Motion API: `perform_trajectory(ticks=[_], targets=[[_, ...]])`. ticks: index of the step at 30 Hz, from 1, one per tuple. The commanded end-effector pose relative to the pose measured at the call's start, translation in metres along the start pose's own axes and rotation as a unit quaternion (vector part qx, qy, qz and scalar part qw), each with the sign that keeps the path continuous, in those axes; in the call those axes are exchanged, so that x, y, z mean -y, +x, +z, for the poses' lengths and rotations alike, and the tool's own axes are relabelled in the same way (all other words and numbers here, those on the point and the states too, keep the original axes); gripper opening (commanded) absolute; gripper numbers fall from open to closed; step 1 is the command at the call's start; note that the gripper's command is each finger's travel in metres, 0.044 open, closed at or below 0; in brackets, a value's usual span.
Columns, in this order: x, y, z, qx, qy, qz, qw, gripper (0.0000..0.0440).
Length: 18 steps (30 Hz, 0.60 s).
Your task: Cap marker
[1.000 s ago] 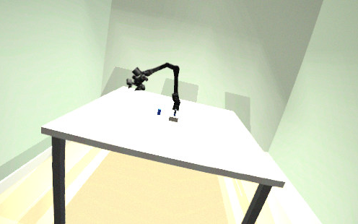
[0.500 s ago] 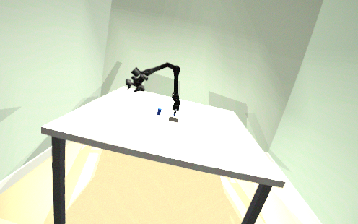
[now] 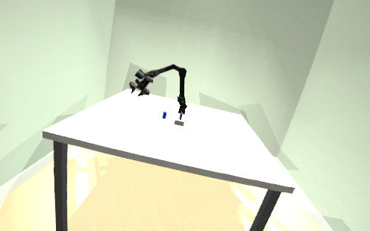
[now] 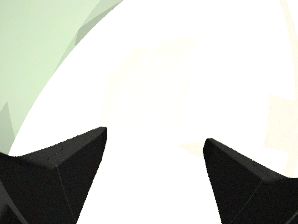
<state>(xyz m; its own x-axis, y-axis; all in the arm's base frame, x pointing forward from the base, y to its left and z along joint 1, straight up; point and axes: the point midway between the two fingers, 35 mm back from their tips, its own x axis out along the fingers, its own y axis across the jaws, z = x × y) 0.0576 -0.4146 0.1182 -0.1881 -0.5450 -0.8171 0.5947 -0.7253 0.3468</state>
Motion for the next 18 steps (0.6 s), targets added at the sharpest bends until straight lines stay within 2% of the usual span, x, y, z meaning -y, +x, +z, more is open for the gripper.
perform_trajectory(ticks=[1,18], targets=[[-0.005,-0.003,-0.007,-0.010,0.004,0.003,1.000,0.0308],[-0.021,-0.023,-0.051,-0.059,0.014,0.004,0.998,0.0311]])
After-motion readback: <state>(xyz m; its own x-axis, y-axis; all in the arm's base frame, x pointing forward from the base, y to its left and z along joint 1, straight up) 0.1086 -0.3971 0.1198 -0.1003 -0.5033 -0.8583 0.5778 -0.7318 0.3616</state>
